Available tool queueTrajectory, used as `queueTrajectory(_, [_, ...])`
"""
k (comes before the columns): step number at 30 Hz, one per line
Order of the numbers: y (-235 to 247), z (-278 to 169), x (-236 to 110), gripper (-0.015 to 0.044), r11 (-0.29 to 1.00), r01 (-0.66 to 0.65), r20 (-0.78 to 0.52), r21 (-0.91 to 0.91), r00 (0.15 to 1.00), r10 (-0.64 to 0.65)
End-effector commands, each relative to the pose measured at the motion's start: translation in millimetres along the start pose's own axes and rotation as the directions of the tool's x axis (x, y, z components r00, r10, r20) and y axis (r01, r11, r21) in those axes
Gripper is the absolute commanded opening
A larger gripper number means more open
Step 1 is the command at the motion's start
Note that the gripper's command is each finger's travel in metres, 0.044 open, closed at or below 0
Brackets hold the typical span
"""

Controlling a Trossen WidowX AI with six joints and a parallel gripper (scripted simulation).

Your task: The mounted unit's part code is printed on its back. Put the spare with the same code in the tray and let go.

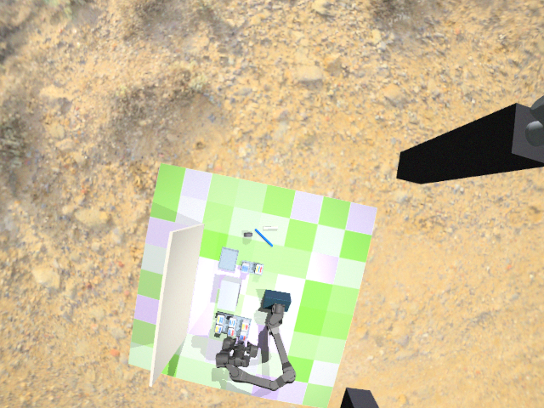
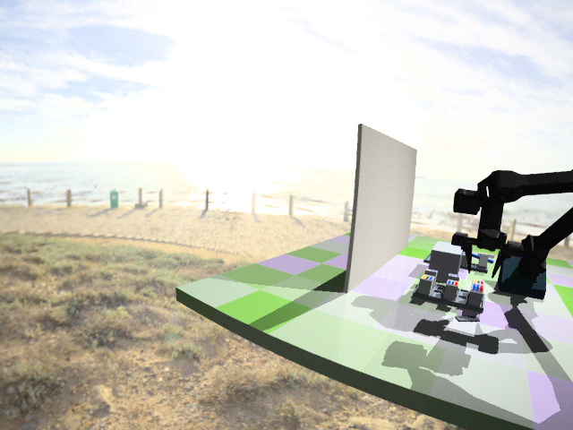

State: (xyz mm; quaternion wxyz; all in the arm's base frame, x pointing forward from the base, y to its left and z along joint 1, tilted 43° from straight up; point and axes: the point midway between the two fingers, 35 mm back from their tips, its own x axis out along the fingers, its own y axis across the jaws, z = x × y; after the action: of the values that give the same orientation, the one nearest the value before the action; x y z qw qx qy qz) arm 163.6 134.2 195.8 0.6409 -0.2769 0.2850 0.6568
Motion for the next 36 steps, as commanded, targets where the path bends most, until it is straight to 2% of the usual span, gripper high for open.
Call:
queueTrajectory(1, [0, -2, 7, 0.03, 1.0, -0.002, -0.005, 0.005, 1.0, 0.002])
queueTrajectory(36, [-1, 0, 63, 0.03, 1.0, -0.001, 0.0, 0.004, 1.0, 0.001])
